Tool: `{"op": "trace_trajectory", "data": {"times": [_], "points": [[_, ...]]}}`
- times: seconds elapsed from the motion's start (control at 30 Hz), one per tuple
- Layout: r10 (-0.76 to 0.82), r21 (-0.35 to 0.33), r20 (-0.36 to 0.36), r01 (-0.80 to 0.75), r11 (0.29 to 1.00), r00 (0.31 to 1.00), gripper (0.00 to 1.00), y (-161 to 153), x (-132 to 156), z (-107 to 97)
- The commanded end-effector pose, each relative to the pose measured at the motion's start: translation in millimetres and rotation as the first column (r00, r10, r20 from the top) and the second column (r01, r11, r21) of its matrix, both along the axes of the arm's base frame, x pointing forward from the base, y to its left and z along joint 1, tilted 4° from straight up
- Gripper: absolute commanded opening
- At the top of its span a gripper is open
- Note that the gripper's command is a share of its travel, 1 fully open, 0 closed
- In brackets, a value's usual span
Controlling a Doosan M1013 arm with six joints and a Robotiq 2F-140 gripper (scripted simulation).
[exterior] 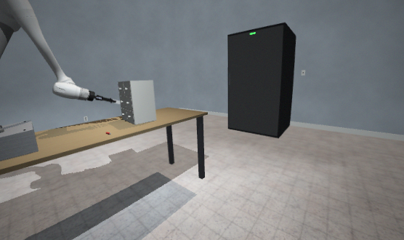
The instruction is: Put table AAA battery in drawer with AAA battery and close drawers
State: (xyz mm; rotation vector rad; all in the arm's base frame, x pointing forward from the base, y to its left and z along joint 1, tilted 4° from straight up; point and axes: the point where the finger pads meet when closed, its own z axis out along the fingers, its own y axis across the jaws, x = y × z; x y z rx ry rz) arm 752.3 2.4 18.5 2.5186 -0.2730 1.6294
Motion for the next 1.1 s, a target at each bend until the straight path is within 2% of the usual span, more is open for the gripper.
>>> {"op": "trace_trajectory", "data": {"times": [0.0, 0.4, 1.07], "points": [[0.000, 0.000, 0.000, 0.000, 1.000, 1.000, 0.20, -1, 6, 0], [0.000, 0.000, 0.000, 0.000, 1.000, 1.000, 0.20, -5, 21, -1], [0.000, 0.000, 0.000, 0.000, 1.000, 1.000, 0.20, -5, 23, -2]]}}
